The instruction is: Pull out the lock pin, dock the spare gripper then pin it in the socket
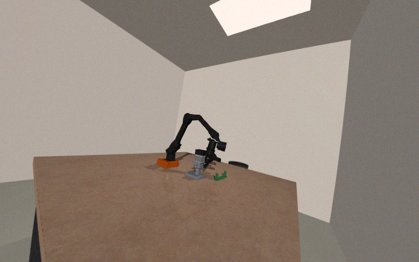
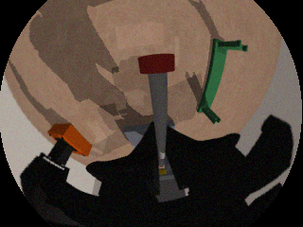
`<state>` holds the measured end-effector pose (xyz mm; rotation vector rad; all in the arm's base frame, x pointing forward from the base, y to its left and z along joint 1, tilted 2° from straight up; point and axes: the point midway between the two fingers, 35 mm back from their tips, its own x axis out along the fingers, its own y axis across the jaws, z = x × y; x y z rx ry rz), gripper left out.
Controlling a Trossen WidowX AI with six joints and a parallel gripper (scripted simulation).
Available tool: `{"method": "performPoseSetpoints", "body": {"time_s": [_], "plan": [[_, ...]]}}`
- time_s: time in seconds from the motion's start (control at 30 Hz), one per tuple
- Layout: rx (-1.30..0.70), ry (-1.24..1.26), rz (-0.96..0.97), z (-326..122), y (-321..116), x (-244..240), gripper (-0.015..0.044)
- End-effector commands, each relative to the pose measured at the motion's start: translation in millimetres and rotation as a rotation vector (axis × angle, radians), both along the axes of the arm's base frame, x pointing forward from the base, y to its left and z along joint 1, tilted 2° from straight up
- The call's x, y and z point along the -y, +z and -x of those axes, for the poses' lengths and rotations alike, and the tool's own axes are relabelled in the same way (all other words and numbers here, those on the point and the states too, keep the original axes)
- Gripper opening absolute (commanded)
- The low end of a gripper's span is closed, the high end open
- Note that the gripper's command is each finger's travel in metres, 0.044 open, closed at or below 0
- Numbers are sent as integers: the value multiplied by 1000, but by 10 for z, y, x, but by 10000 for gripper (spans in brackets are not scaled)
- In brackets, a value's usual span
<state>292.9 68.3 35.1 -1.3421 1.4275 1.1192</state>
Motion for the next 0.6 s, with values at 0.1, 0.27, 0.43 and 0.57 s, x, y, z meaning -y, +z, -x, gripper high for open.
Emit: {"method": "performPoseSetpoints", "body": {"time_s": [0.1, 0.27, 0.43, 0.57], "plan": [[0, 5, -5, -3, 13, 51, 0], [-4, 6, -5, -3, 12, 88, 0], [-7, 6, -5, -4, 11, 126, 0], [-10, 6, -5, -1, 9, 157, 0]]}}
